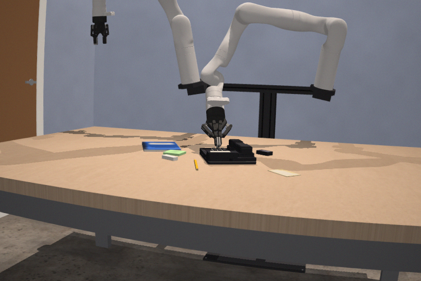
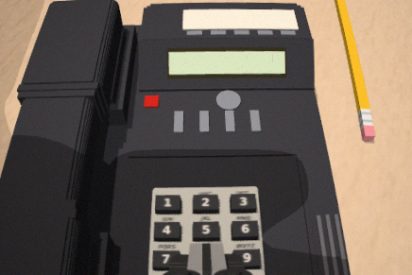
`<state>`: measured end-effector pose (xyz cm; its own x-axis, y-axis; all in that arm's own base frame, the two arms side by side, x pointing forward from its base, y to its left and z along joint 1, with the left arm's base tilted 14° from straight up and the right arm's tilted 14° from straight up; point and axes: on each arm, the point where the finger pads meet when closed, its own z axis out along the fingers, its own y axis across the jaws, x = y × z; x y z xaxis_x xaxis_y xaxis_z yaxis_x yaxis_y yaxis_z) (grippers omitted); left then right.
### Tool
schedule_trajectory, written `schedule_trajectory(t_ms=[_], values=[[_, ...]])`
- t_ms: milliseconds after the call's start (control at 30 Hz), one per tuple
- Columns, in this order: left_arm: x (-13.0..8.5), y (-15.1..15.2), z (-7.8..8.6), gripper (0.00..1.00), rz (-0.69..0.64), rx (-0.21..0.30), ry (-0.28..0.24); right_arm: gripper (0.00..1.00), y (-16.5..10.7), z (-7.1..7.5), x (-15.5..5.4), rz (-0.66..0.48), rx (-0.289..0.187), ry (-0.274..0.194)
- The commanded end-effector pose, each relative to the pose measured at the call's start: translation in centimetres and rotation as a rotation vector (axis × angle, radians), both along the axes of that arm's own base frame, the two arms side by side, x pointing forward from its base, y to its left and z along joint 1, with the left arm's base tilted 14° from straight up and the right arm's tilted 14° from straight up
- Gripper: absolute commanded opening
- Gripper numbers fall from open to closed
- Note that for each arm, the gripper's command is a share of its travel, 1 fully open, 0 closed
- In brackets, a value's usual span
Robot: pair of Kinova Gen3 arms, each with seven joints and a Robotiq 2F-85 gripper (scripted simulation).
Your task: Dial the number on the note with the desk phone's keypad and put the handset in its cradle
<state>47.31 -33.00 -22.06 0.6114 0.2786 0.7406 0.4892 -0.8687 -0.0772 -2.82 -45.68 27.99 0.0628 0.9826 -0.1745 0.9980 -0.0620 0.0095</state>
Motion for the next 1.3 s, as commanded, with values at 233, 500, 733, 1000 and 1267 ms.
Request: schedule_trajectory(t_ms=[233, 500, 733, 1000, 1267], values=[[0.08, -0.1, 0.03, 0.017, -0.001, -0.002, -0.002, 1.0, -0.02, 0.08, -0.03, 0.0, -0.002, 0.0], [0.09, -0.08, -0.06, 0.017, -0.001, -0.002, -0.002, 1.0, -0.02, 0.08, -0.03, 0.0, -0.002, 0.0], [0.1, -0.07, -0.13, 0.017, -0.001, -0.002, -0.002, 1.0, -0.02, 0.08, -0.03, 0.0, -0.002, 0.0], [0.12, -0.05, -0.23, 0.017, -0.001, -0.002, -0.002, 1.0, -0.02, 0.08, -0.03, 0.0, -0.002, 0.0], [0.08, -0.1, 0.0, 0.017, -0.001, -0.002, -0.002, 1.0, -0.02, 0.08, -0.03, 0.0, -0.002, 0.0]])
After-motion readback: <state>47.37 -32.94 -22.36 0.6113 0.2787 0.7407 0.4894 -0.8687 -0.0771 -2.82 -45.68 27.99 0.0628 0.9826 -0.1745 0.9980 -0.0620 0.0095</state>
